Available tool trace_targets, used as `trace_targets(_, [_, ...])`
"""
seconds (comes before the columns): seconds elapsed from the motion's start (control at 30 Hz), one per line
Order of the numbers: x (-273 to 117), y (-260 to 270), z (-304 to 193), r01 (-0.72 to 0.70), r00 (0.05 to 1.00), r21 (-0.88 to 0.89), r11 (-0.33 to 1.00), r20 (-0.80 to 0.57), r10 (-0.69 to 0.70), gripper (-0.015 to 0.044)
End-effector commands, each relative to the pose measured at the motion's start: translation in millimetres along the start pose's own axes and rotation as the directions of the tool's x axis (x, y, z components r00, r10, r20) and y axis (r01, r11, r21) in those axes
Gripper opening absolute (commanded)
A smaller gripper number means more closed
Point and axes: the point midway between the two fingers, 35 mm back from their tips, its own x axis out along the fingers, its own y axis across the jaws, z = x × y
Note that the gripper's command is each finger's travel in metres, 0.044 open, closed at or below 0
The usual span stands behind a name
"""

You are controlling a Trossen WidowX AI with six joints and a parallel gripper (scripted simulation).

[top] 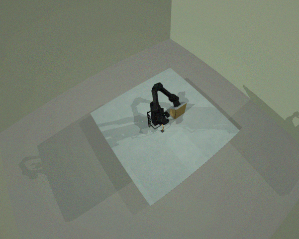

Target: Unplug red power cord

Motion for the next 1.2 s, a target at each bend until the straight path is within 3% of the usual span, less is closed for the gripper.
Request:
trace_targets(0.0, [-12, 0, 32, 0.019, 0.998, -0.009, 1.0, 0.06, -0.018, 0.0])
trace_targets(0.13, [-13, 0, 38, 0.019, 0.998, -0.009, 1.0, 0.061, -0.019, 0.0])
trace_targets(0.33, [-8, 1, 30, 0.009, 0.998, -0.009, 1.0, 0.055, -0.009, 0.0157])
trace_targets(1.17, [-16, 1, 18, 0.019, 0.998, -0.011, 1.0, 0.057, -0.019, 0.016])
